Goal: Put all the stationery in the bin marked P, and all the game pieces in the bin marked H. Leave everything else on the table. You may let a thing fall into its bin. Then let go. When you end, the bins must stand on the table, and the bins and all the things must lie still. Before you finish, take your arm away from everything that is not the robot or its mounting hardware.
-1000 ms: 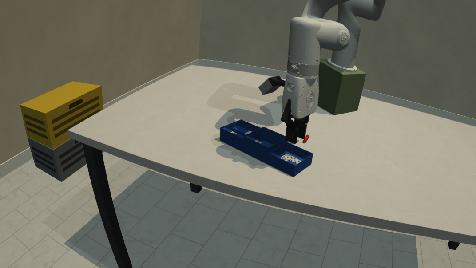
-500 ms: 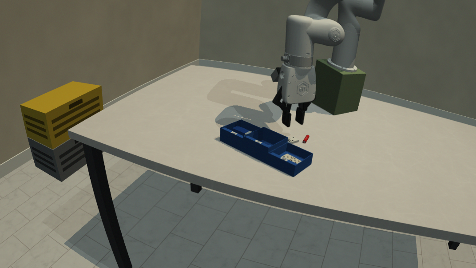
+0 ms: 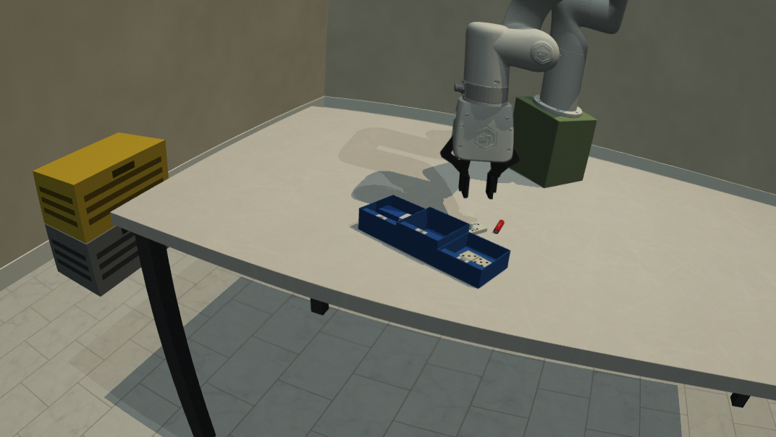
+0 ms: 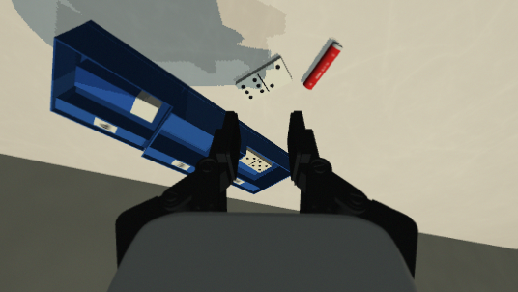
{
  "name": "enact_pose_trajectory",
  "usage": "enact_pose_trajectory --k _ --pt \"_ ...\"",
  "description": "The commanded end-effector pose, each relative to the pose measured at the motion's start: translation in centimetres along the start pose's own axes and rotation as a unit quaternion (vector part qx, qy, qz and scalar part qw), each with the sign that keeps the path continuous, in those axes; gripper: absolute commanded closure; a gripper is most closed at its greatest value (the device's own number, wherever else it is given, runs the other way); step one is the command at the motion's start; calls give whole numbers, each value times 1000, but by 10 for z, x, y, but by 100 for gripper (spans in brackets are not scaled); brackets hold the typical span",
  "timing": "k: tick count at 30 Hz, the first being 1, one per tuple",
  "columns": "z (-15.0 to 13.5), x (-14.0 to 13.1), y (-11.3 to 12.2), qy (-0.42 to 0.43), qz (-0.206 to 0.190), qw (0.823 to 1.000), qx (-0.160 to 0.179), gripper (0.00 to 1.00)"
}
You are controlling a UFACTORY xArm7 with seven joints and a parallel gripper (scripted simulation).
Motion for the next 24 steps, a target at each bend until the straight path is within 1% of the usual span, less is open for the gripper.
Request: enact_pose_trajectory --k 1,2,3,9,17,19,20,24 --pt "-1 -1 1 -64 -1 998 2 59" --pt "-1 -1 1 -64 -1 998 2 59" --pt "-1 0 1 -106 -3 994 2 59" --pt "0 0 1 -182 -7 983 2 59" --pt "0 1 1 -291 -12 957 1 59" --pt "0 1 1 -291 -12 957 1 59" --pt "0 1 1 -330 -13 944 1 59" --pt "0 1 1 -375 -14 927 1 59"
Point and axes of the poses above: the point where the finger pads meet when closed, its own y axis back along the fingers, its own z axis across the jaws, x = y × z, the point moved 7 cm from there along y, back along the fingers, and after that the axes turned 7 degrees about -y, right-handed, at the moved point
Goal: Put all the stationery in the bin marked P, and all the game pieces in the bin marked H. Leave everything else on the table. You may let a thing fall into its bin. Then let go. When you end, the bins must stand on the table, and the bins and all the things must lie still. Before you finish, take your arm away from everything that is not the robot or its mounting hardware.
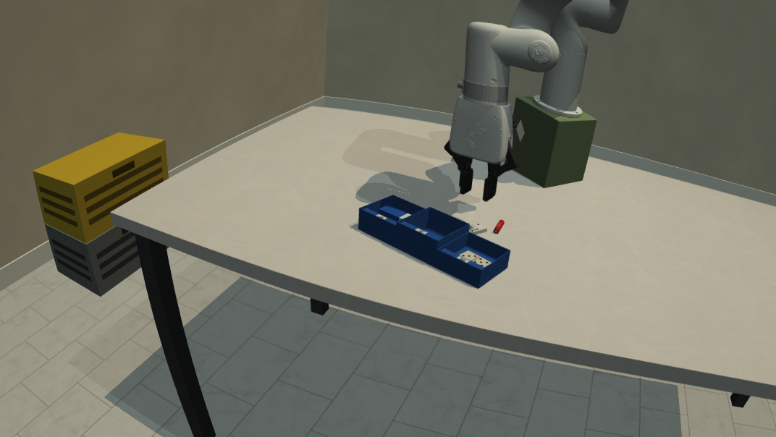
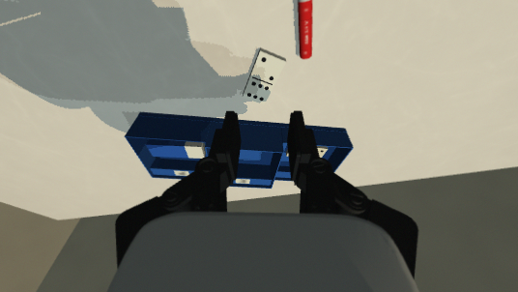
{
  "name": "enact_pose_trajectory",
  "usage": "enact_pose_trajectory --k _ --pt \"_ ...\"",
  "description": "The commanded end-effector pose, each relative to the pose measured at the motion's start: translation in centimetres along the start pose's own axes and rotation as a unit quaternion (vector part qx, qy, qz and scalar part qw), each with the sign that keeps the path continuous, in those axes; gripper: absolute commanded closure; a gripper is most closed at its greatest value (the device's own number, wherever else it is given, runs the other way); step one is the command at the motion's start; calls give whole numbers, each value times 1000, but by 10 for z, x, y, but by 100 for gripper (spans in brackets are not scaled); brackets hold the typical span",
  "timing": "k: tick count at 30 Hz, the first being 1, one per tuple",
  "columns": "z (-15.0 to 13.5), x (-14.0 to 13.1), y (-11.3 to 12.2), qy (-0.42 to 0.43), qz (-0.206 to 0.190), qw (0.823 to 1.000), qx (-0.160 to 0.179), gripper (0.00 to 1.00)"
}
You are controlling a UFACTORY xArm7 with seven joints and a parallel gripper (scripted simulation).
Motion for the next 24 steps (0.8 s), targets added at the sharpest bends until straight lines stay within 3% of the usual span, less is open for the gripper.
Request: enact_pose_trajectory --k 1,10,24 --pt "1 -2 1 -78 3 997 6 59" --pt "2 -3 1 -197 10 980 16 59" --pt "2 -3 1 -201 11 979 17 59"
Point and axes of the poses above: the point where the finger pads meet when closed, its own y axis back along the fingers, its own z axis across the jaws, x = y × z, the point moved 7 cm from there along y, back along the fingers, and after that the axes turned 7 degrees about -y, right-handed, at the moved point
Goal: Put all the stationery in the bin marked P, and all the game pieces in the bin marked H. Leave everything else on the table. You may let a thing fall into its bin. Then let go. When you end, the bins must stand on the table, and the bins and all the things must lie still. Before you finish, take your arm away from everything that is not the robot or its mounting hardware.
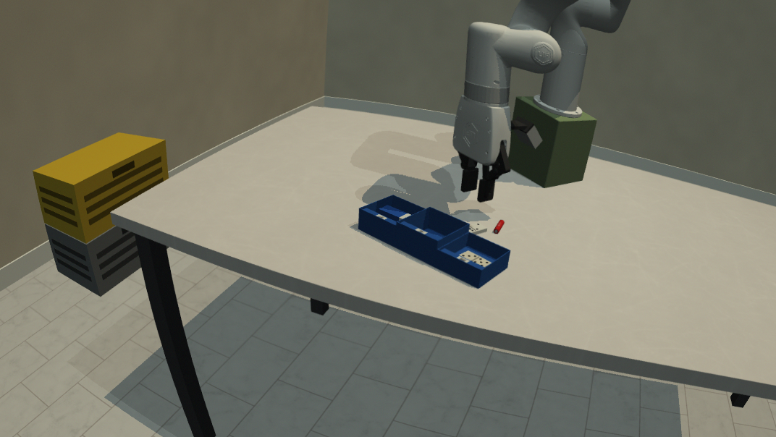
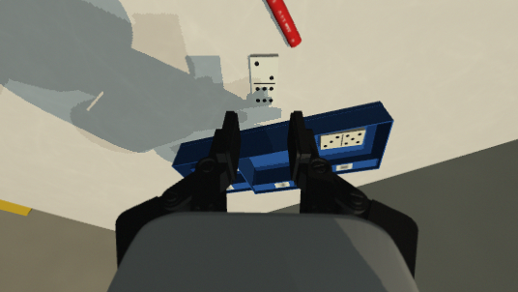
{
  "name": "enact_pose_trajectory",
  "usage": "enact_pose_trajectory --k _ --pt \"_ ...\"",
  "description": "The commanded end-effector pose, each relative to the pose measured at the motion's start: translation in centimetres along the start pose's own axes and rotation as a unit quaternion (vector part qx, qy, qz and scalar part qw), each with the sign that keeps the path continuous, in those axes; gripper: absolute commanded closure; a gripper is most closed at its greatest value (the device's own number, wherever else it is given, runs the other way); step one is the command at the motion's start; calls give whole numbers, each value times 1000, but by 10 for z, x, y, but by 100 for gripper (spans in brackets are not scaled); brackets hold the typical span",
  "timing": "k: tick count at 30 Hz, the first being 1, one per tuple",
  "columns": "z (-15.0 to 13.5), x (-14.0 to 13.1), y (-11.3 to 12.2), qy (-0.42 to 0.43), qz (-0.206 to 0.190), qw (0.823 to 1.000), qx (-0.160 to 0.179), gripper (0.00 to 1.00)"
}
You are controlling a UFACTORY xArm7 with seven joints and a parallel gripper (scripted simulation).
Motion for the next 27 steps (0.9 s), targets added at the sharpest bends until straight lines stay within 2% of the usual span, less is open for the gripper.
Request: enact_pose_trajectory --k 1,22,27 --pt "1 -1 1 -1 0 1000 0 59" --pt "0 -1 1 -1 0 1000 0 59" --pt "1 -1 -19 -1 0 1000 0 59"
Point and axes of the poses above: the point where the finger pads meet when closed, its own y axis back along the fingers, its own z axis across the jaws, x = y × z, the point moved 7 cm from there along y, back along the fingers, and after that the axes turned 7 degrees about -y, right-handed, at the moved point
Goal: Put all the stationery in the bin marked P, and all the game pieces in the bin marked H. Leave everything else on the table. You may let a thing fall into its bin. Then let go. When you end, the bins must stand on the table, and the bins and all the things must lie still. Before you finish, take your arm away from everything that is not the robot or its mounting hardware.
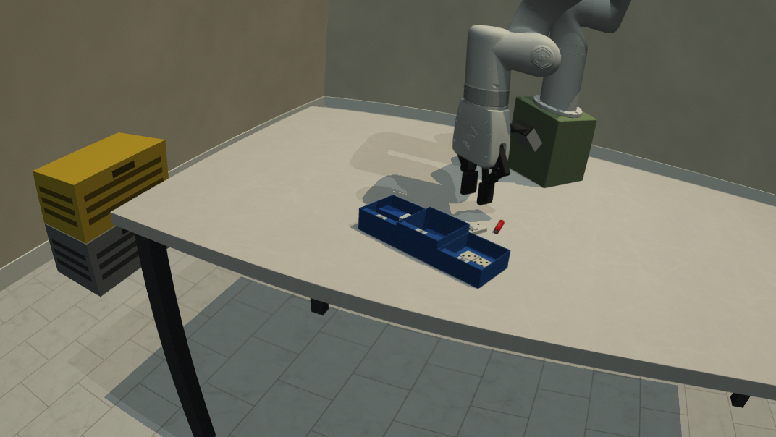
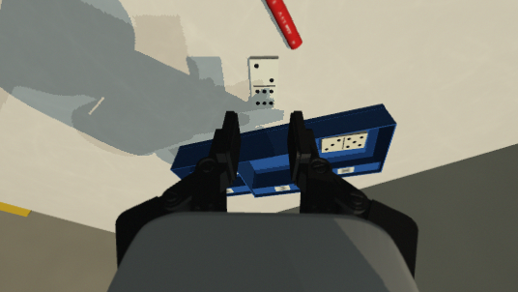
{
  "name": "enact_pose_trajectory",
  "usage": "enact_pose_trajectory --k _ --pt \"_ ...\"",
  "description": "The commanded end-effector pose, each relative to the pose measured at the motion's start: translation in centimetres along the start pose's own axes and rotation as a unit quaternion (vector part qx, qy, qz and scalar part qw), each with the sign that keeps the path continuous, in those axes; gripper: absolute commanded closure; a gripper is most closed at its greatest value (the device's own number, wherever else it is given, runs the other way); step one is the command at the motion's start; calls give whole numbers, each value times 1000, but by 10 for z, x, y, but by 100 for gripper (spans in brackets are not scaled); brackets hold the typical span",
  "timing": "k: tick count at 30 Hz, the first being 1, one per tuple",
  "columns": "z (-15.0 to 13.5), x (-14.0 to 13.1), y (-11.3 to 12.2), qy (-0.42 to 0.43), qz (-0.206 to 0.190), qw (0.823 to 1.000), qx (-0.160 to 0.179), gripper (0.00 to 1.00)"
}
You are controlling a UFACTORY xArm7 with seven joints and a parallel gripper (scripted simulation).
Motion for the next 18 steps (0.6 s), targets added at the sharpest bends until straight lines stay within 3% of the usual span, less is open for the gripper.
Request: enact_pose_trajectory --k 1,9,18 --pt "0 -1 -18 0 -1 1000 -1 59" --pt "0 -2 -49 0 -1 1000 -1 59" --pt "1 -2 -51 0 -1 1000 -1 59"
Point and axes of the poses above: the point where the finger pads meet when closed, its own y axis back along the fingers, its own z axis across the jaws, x = y × z, the point moved 7 cm from there along y, back along the fingers, and after that the axes turned 7 degrees about -y, right-handed, at the moved point
